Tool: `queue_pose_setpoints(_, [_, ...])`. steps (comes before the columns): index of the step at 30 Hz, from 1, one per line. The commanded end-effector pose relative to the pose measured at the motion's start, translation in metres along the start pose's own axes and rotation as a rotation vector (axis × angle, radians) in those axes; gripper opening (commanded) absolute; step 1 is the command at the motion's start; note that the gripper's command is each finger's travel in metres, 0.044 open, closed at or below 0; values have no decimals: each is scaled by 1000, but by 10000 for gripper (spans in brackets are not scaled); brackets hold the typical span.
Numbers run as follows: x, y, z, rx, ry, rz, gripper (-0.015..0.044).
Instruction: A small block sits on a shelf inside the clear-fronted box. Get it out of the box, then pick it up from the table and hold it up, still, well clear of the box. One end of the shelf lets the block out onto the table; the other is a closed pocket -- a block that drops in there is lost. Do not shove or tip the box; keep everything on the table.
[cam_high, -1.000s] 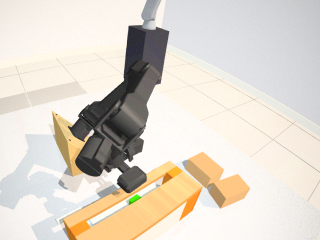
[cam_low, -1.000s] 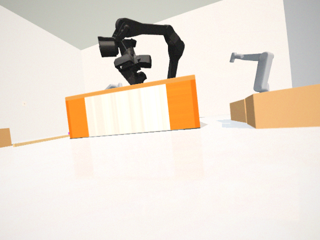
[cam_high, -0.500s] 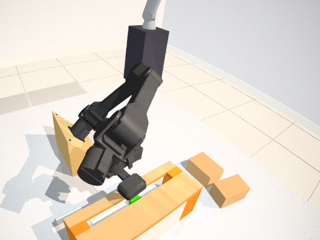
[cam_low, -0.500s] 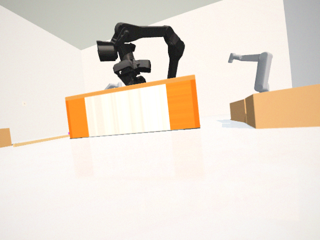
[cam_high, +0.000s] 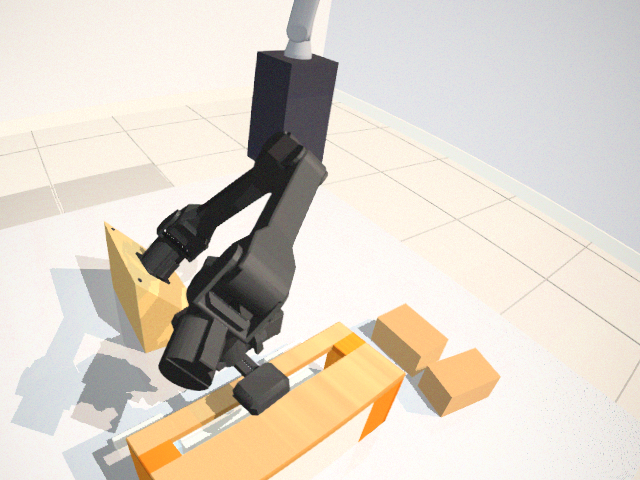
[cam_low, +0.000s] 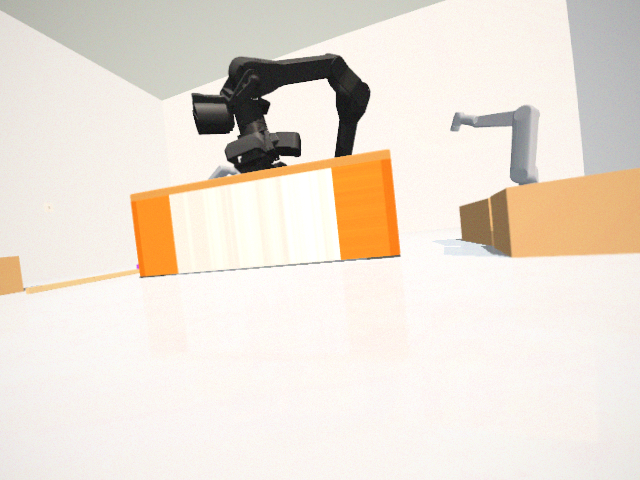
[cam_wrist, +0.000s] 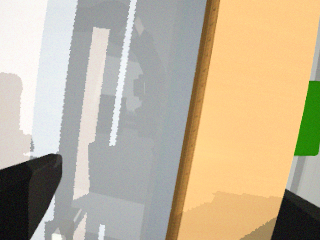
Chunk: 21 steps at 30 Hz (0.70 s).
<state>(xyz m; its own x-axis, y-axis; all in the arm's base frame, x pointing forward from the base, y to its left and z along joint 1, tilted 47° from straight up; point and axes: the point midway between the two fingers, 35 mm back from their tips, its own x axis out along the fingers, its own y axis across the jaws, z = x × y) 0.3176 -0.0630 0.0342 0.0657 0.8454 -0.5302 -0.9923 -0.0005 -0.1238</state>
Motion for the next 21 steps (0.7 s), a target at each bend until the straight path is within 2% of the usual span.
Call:
queue_pose_setpoints(1, [7,0,-2,10,-7,0,400])
queue_pose_setpoints(12, [23,0,-7,13,-13,4,400])
queue_pose_setpoints(21, [23,-1,4,5,-9,7,400])
